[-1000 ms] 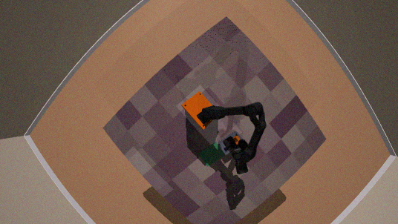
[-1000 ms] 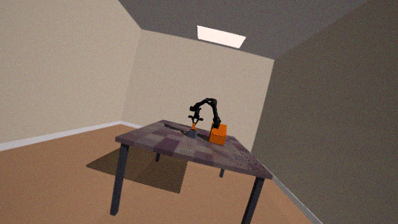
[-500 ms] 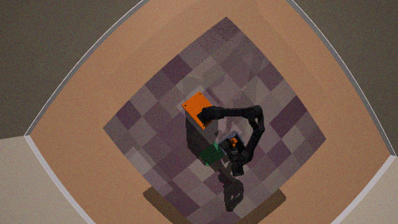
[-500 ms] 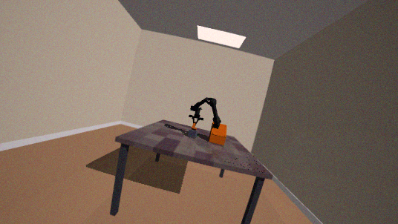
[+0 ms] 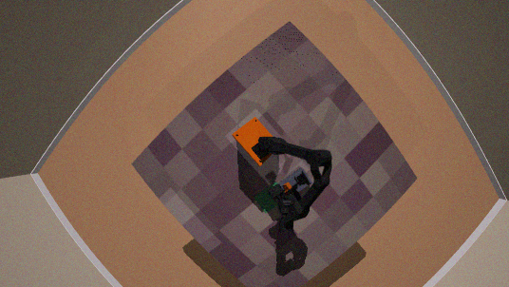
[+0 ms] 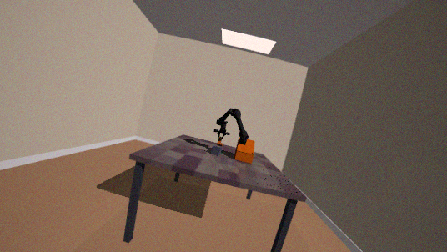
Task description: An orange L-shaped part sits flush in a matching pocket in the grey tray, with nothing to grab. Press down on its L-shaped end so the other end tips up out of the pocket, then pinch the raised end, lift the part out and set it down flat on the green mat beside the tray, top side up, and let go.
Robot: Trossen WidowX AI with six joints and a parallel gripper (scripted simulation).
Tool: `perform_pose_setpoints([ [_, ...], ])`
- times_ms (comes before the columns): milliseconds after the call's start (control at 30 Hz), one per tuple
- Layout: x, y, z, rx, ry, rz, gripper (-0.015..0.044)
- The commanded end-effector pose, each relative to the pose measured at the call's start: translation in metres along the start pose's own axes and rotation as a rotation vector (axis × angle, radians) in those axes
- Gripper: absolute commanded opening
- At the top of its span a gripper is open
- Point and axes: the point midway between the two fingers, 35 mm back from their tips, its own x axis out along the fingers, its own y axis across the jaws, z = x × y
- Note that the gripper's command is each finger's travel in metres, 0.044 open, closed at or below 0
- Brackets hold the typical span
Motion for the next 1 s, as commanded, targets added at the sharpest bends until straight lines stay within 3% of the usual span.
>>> perform_pose_setpoints([
  [0,-0.001,0.000,-0.019,-0.005,0.007,-0.005,0.0000],
  [467,-0.002,0.004,-0.078,-0.005,0.010,-0.005,0.0000],
  [967,0.014,0.003,-0.079,-0.005,0.010,-0.005,0.0000],
])
